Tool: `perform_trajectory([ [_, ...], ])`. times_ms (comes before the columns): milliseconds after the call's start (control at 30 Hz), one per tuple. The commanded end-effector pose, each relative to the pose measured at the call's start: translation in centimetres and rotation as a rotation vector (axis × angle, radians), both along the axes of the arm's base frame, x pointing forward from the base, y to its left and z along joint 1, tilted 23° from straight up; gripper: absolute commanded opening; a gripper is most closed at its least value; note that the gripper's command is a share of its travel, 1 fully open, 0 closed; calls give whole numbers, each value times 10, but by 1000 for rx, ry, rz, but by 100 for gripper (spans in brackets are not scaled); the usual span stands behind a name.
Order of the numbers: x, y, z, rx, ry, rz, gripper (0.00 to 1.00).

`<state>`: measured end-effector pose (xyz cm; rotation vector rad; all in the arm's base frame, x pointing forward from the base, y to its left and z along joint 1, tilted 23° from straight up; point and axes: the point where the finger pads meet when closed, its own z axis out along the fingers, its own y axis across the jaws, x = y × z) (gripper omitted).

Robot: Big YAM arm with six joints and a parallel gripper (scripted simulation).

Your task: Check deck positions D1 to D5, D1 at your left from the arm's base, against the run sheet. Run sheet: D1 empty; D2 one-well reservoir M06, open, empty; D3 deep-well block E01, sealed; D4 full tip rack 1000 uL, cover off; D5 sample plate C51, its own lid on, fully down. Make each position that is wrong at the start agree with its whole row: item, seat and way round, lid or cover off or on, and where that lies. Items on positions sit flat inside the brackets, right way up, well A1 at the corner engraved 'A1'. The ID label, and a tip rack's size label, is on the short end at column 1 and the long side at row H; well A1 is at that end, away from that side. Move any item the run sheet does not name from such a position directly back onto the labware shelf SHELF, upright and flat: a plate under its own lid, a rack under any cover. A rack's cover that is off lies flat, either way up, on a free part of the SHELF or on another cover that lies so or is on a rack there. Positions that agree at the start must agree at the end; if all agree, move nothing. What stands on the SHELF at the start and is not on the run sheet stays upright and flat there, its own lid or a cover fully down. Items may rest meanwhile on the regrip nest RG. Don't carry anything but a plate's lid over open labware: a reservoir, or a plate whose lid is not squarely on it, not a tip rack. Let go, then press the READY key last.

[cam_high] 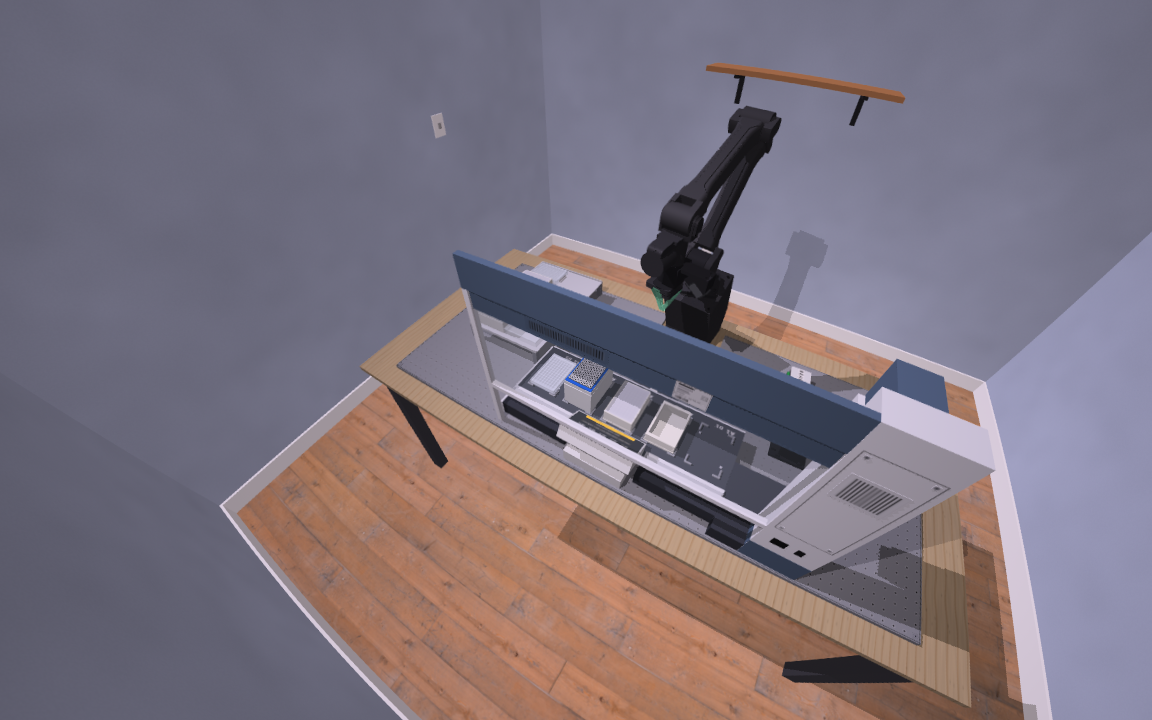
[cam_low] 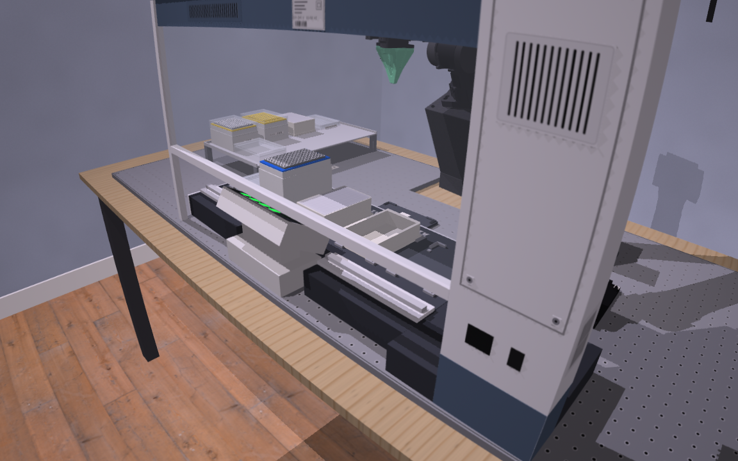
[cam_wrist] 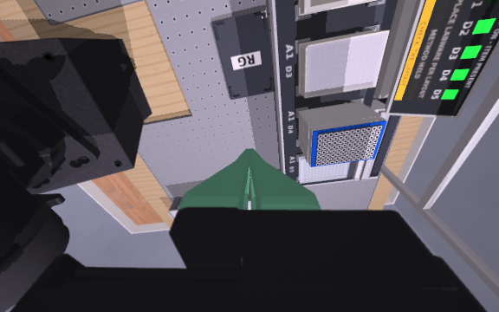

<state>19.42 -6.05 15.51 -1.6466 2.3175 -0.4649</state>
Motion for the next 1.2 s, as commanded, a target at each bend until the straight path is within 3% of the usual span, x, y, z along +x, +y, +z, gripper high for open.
perform_trajectory([
  [0, -1, 10, -1, 0, -3, 4, 0],
  [400, 11, 69, -7, -85, 32, 215, 0],
  [500, 16, 76, 1, -83, 11, 215, 0],
  [567, 27, 89, 20, -73, -33, 213, 0],
  [1000, 36, 160, 14, -53, -25, 215, 0],
  [1167, 38, 176, 13, -50, -23, 215, 0],
])
